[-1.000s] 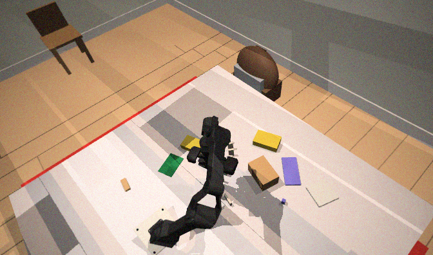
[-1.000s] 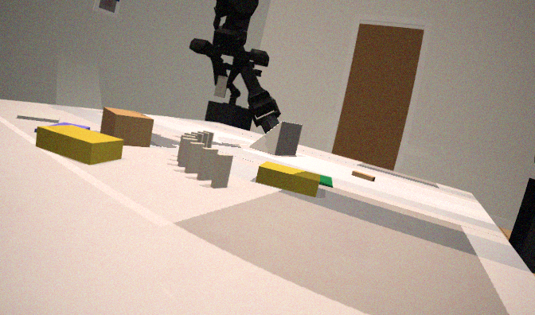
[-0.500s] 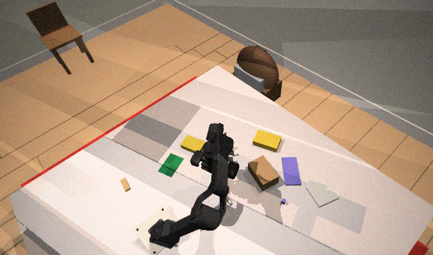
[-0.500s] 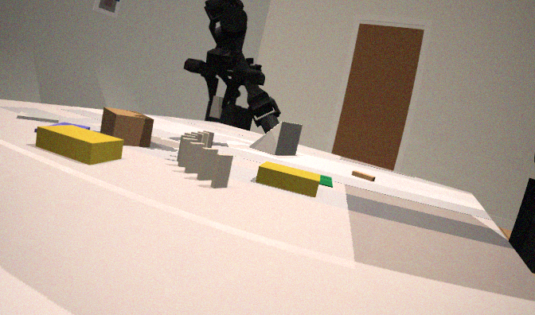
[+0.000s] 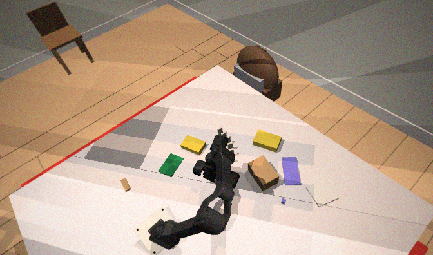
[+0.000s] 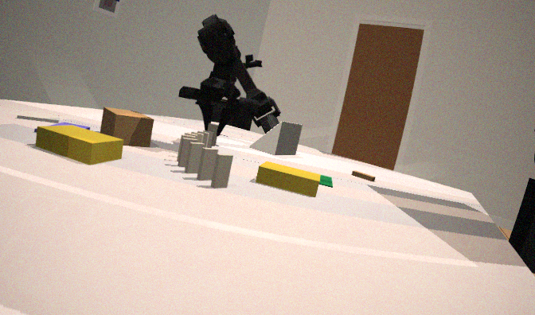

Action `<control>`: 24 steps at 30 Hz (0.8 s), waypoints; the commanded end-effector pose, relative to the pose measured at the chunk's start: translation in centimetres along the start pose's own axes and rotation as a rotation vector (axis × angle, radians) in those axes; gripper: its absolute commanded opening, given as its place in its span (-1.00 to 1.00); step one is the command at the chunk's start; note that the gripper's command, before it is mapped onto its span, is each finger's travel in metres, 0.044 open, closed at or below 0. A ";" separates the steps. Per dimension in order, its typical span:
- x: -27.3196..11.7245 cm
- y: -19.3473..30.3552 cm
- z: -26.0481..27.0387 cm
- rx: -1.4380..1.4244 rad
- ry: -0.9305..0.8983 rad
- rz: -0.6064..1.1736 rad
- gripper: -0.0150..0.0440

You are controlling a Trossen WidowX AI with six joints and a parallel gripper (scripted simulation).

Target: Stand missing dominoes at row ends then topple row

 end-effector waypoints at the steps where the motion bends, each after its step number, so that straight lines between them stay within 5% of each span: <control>1: 1.1 0.3 0.1 -0.006 0.006 0.001 -0.13; 12: 1.1 0.3 0.1 -0.006 0.006 0.001 -0.13; 24: 1.1 0.3 0.1 -0.006 0.006 0.001 0.94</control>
Point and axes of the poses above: the point midway between the two fingers, 35 mm back from their tips, its own x axis out along the fingers, its own z axis across the jaws, y = z × x, the point moved 8 cm from there along -x, back along the fingers
